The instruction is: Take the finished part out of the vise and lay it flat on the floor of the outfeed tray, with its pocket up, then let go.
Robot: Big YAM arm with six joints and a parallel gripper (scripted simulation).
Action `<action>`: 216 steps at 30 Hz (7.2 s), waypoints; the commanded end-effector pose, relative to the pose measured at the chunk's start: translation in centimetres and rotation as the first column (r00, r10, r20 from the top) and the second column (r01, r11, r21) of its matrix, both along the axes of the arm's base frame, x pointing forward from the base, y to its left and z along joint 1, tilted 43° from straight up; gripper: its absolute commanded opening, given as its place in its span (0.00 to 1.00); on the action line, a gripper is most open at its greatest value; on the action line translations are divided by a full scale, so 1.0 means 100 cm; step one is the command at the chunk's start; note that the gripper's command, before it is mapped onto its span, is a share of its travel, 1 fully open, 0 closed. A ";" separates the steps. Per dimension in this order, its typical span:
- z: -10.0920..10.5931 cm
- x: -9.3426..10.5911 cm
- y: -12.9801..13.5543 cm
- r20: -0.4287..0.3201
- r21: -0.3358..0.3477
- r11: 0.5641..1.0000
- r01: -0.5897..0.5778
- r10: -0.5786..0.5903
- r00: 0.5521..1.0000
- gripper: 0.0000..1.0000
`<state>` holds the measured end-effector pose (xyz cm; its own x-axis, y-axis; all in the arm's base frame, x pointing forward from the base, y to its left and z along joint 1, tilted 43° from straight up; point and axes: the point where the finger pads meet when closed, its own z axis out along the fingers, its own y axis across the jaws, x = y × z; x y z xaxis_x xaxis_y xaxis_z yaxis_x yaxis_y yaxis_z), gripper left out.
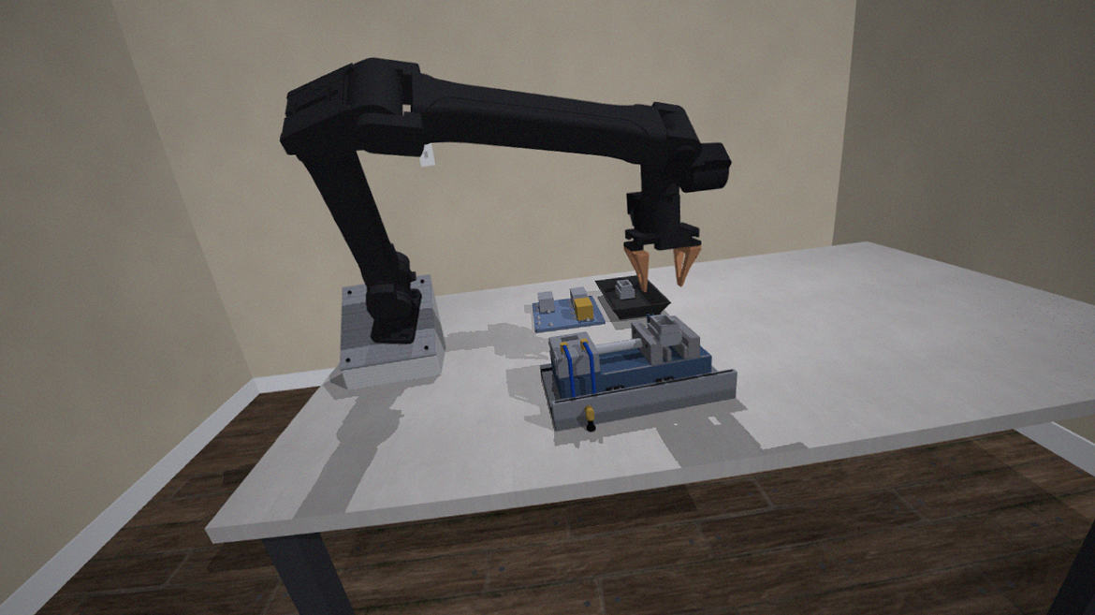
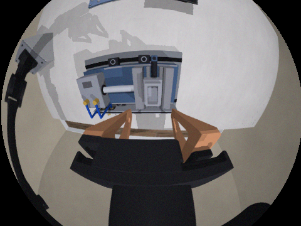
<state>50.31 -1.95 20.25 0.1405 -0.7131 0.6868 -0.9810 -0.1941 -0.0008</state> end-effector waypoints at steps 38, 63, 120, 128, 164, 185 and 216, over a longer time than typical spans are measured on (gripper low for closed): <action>-0.037 0.015 -0.038 0.013 0.005 1.000 -0.003 0.003 1.000 0.64; -0.038 0.015 -0.035 0.013 0.005 1.000 -0.010 0.010 1.000 0.64; -0.039 0.015 -0.030 0.017 0.006 1.000 -0.013 0.013 1.000 0.64; -0.039 0.015 -0.030 0.017 0.006 1.000 -0.013 0.013 1.000 0.64; -0.039 0.016 -0.027 0.020 0.006 1.000 -0.015 0.015 1.000 0.64; -0.039 0.016 -0.027 0.020 0.006 1.000 -0.015 0.015 1.000 0.64; -0.045 0.015 -0.040 0.007 0.004 1.000 -0.006 0.006 1.000 0.64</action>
